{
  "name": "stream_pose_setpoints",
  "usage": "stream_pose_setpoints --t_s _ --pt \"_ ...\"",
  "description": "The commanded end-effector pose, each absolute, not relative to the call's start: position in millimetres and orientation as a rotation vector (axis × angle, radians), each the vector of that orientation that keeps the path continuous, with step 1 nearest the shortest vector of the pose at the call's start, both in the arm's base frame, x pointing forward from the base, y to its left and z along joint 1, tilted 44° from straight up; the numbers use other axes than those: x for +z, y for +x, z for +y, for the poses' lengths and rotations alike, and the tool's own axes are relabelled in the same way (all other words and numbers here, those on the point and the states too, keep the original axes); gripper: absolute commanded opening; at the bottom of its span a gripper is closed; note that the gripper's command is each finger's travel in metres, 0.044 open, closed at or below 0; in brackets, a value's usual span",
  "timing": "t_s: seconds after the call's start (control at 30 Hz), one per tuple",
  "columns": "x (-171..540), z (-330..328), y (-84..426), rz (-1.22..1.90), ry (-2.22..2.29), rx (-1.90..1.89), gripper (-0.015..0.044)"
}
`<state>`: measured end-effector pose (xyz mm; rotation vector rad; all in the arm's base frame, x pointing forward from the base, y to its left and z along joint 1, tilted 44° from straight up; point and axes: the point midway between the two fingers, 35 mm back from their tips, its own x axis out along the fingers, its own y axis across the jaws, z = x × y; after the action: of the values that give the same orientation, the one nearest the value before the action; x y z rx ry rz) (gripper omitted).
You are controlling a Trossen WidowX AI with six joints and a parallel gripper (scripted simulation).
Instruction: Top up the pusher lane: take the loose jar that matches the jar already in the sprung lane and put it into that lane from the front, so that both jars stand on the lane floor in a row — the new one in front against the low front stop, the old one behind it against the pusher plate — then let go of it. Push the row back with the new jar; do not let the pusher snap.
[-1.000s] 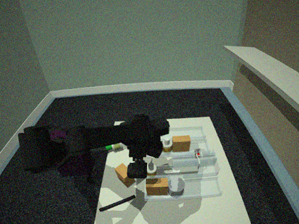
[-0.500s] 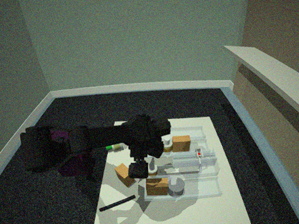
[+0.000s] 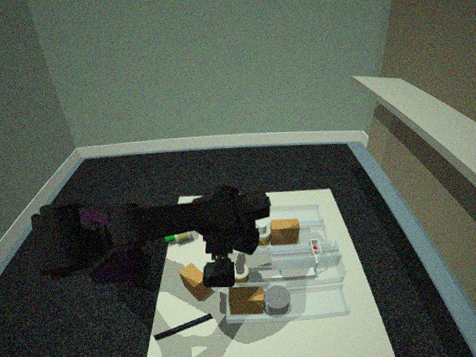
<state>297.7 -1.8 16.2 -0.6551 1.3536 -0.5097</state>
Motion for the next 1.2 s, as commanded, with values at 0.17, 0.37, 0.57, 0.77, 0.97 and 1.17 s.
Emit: stream_pose_setpoints --t_s 0.17,0.37,0.57,0.77,0.97,1.17 --pt "19.2 0.1 306.5 1.335 -0.650 -0.510 0.0000" --pt "19.6 0.5 308.4 1.334 -0.650 -0.510 0.0000" --pt "19.9 0.8 310.4 1.334 -0.650 -0.510 0.0000" --pt "20.4 1.1 312.4 1.334 -0.650 -0.510 0.0000" --pt "20.9 1.4 314.3 1.334 -0.650 -0.510 0.0000" --pt "21.4 1.8 316.2 1.334 -0.650 -0.510 0.0000"
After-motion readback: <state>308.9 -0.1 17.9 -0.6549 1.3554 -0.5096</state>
